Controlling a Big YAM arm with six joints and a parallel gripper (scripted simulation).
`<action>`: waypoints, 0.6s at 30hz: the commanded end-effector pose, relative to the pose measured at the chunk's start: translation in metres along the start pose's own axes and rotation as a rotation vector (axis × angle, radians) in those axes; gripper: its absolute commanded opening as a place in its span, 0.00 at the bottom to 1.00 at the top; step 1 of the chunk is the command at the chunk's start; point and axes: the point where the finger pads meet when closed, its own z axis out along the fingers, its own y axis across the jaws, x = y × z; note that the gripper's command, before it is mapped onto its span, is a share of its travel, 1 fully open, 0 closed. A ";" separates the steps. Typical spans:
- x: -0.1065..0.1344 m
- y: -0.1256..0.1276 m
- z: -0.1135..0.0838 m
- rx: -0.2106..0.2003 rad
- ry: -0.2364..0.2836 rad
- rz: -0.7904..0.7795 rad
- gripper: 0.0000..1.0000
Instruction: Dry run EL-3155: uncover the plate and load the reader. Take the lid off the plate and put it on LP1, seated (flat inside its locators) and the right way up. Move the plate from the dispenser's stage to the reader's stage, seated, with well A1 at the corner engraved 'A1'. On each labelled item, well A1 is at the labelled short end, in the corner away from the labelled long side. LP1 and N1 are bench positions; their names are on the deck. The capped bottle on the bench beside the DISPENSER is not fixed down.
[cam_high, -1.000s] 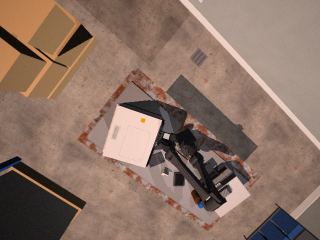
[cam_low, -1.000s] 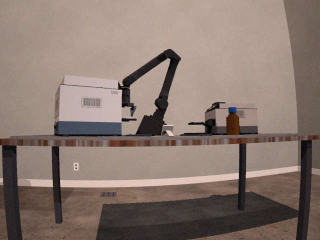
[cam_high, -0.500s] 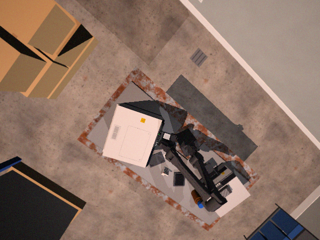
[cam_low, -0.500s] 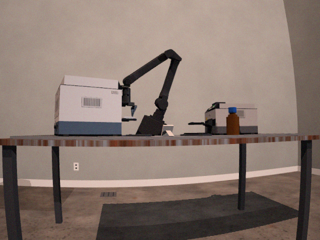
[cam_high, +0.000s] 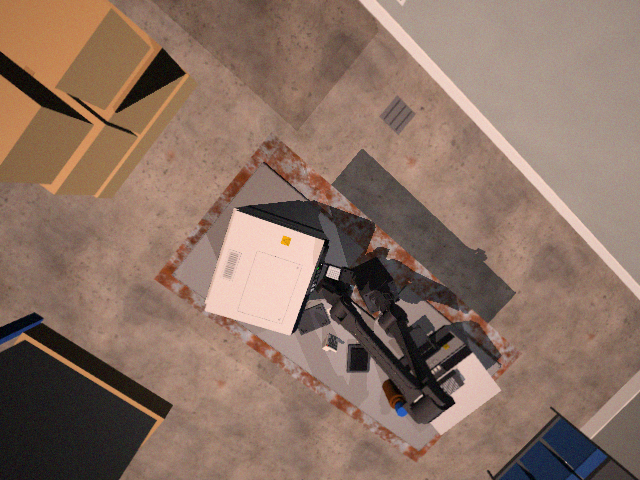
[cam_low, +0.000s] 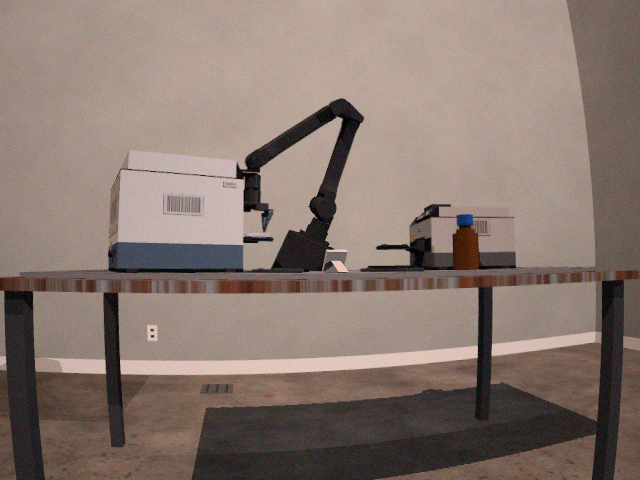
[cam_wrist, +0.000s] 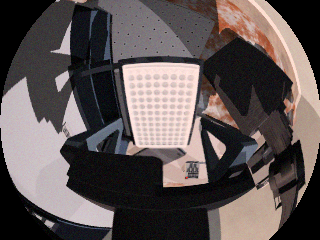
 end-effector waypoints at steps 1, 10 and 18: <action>-0.004 0.022 -0.024 -0.063 -0.010 -0.016 1.00; -0.005 0.023 -0.038 -0.069 -0.013 -0.016 1.00; -0.005 0.022 -0.065 -0.071 -0.014 -0.018 1.00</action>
